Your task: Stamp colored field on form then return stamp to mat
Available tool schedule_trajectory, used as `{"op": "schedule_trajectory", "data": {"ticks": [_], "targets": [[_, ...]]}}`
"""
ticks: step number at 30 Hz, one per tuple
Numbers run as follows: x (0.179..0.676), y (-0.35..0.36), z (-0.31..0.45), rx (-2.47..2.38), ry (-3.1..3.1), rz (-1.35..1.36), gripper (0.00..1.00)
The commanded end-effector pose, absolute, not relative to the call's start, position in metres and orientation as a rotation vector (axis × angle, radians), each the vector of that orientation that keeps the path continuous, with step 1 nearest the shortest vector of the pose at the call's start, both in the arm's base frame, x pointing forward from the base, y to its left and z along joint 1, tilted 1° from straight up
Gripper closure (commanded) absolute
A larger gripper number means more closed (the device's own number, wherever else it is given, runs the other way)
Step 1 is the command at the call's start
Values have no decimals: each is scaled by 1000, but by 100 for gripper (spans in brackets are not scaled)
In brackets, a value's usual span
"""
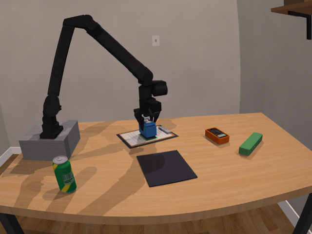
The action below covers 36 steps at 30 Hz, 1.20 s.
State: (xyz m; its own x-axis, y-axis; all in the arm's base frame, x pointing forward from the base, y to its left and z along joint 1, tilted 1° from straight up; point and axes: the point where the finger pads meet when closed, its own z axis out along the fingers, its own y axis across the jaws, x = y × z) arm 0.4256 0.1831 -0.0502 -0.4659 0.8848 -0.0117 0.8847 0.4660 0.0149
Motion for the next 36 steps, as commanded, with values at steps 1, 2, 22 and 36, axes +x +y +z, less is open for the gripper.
{"op": "schedule_trajectory", "data": {"ticks": [1, 2, 22, 36], "targets": [[430, 181, -72, 1611, 2678, 6, 67], [430, 181, -72, 1611, 2678, 6, 67], [430, 181, -72, 1611, 2678, 6, 67], [428, 179, -75, 1612, 2681, 0, 67]]}}
